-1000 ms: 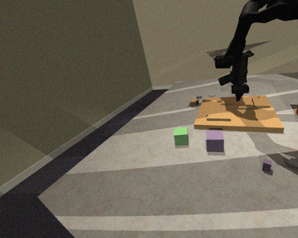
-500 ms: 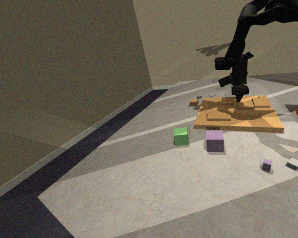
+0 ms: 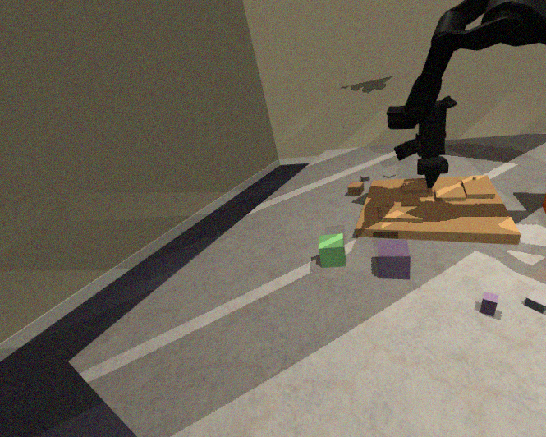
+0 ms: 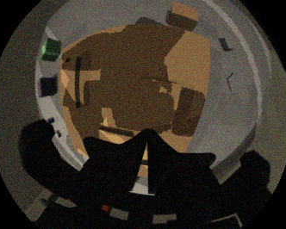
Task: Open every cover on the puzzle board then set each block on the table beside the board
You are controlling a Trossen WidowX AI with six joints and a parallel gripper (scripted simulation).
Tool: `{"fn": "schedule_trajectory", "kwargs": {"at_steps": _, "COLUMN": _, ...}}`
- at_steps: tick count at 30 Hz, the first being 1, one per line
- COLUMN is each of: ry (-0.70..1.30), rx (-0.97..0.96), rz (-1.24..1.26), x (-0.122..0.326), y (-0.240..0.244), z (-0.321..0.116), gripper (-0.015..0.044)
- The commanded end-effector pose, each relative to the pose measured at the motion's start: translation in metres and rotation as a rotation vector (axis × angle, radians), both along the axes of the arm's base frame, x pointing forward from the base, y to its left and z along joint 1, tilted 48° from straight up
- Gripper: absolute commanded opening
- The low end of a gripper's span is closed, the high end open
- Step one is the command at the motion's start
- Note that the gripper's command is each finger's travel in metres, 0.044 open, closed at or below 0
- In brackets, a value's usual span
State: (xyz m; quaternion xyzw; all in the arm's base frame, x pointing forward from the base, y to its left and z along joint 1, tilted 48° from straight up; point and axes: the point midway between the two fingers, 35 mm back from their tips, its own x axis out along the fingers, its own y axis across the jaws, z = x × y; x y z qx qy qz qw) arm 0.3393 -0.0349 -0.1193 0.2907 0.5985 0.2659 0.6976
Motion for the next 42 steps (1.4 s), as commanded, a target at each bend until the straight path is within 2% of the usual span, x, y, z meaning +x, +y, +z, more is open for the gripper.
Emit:
{"fn": "schedule_trajectory", "kwargs": {"at_steps": 1, "ry": 0.001, "rx": 0.004, "rz": -0.001, "x": 0.006, "y": 0.000, "z": -0.001, "gripper": 0.0000}}
{"fn": "schedule_trajectory", "kwargs": {"at_steps": 42, "ry": -0.001, "rx": 0.004, "rz": -0.001, "x": 0.047, "y": -0.004, "z": 0.004, "gripper": 0.0000}}
